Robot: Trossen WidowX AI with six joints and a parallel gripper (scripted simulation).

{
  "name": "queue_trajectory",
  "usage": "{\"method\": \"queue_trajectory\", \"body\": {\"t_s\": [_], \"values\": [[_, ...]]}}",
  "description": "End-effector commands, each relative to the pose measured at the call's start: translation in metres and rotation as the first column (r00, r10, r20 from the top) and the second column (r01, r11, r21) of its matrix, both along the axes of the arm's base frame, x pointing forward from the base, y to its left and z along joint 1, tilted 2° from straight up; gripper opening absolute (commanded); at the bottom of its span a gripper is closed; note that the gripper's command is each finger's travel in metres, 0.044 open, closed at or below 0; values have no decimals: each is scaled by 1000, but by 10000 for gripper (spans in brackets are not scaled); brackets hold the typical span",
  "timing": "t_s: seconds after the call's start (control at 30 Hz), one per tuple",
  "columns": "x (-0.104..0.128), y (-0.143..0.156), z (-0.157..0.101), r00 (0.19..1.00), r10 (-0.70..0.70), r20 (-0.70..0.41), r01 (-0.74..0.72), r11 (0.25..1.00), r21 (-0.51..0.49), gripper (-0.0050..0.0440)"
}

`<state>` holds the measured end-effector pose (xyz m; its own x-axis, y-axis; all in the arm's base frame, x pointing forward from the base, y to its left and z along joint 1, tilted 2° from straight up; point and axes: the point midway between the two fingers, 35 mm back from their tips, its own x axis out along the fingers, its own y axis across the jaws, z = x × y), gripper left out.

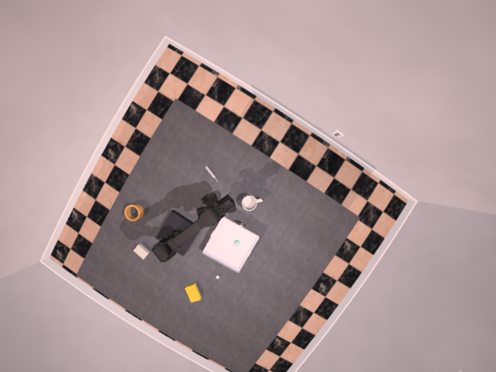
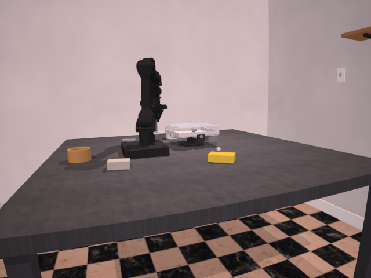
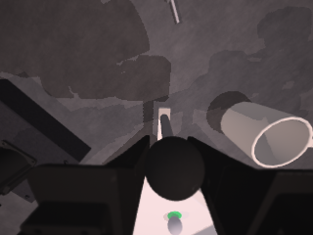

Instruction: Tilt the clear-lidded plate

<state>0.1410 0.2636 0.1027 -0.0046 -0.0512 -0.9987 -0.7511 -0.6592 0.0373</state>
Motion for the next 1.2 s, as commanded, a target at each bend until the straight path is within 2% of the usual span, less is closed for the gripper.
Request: {"method": "queue_trajectory", "body": {"t_s": [0.0, 1.17], "values": [[1, -1, 2, 1000, 5, 2, -5, 1000, -1, 150], [0, -2, 2, 1000, 5, 2, -5, 1000, 1, 150]]}}
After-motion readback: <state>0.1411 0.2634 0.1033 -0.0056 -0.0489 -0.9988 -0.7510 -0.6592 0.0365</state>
